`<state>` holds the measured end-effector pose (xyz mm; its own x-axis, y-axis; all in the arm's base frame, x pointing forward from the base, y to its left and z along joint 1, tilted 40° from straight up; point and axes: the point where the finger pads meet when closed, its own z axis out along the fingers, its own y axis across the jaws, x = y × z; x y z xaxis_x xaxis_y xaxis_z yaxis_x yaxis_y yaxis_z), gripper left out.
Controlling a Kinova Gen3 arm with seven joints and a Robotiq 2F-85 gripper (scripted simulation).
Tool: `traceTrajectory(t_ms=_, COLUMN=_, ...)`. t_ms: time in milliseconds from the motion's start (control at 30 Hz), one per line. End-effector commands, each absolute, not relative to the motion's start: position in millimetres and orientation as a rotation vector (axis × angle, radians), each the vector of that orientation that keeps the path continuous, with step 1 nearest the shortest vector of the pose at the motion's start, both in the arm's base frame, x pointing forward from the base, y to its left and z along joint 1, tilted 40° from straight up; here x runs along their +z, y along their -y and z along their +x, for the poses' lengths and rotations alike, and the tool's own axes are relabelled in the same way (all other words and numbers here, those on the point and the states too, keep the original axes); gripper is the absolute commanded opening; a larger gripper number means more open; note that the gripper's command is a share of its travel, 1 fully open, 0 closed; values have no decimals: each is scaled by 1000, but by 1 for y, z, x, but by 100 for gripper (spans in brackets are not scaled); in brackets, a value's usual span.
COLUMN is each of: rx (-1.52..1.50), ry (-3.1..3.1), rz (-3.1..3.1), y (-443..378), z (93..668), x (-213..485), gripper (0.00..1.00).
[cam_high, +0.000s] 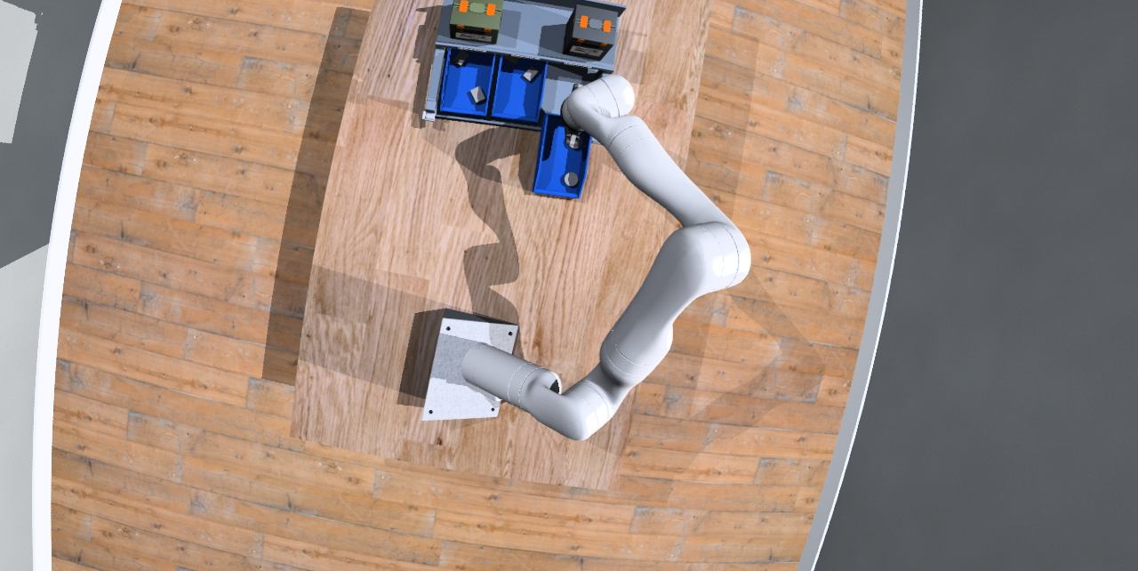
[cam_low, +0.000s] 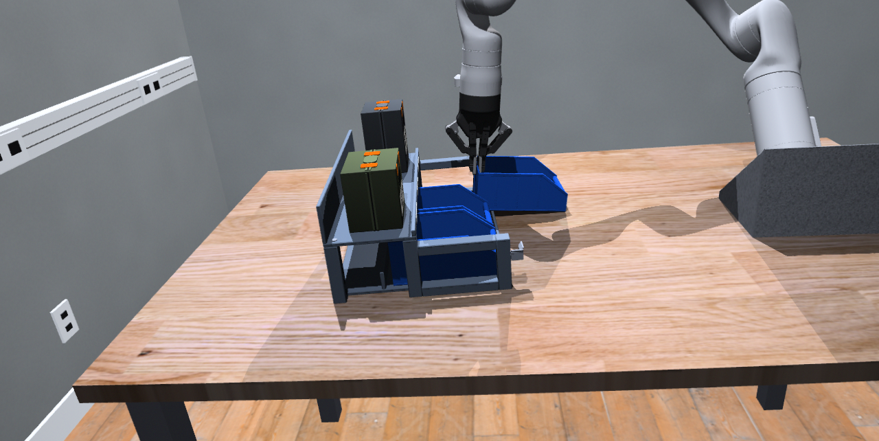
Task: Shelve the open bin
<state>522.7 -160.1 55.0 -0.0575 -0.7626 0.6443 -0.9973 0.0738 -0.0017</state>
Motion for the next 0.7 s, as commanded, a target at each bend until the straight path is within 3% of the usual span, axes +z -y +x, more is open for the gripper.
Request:
traceTrajectory(t_ms=0, rx=643, ry=1874, rz=1744, y=159, z=524, x=56, gripper=10)
traceTrajectory(t_ms=300, rx=643, ry=1874, rz=1744, y=159, z=524, x=56, gripper=10)
traceTrajectory(t_ms=333, rx=642, ry=1874, rz=1743, y=159, z=523, x=56, gripper=39)
traceTrajectory(t_ms=667, rx=642, ry=1874, rz=1743, y=159, z=523, x=56, gripper=39)
